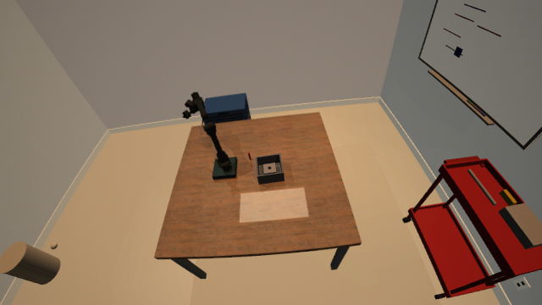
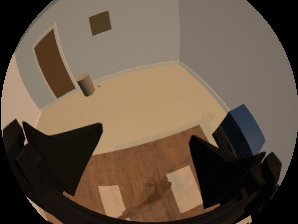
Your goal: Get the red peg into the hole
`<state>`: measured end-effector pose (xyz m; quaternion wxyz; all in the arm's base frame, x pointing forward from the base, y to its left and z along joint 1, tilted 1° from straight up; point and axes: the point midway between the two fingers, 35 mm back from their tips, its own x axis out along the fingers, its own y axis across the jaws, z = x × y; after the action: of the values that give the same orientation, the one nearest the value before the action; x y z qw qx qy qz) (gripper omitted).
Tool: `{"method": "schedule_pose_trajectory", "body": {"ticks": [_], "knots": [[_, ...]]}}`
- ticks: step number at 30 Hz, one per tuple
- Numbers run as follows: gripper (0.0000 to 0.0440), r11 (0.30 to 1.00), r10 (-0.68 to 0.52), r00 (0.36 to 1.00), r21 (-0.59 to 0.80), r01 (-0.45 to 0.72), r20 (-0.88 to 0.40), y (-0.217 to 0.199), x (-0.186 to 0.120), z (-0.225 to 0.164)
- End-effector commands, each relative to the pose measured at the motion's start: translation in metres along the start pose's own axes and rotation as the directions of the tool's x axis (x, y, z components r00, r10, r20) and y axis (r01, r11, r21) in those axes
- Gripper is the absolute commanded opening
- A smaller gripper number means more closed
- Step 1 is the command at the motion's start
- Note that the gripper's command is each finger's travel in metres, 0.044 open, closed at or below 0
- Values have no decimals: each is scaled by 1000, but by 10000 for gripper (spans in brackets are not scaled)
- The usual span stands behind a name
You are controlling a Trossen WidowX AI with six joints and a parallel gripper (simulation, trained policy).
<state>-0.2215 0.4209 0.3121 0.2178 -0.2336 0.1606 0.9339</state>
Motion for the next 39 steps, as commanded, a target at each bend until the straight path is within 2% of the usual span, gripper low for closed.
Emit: {"method": "schedule_pose_trajectory", "body": {"ticks": [1, 9, 18, 27, 39], "knots": [[440, 987, -75, 997, 138, 78, -26, -20, -19, -14], [440, 906, -193, 978, 369, 209, -79, -51, -53, -40], [440, 730, -309, 939, 595, 337, -152, -79, -95, -75], [440, 483, -402, 884, 765, 426, -239, -97, -138, -112], [440, 88, -483, 795, 882, 463, -369, -107, -194, -166]]}}
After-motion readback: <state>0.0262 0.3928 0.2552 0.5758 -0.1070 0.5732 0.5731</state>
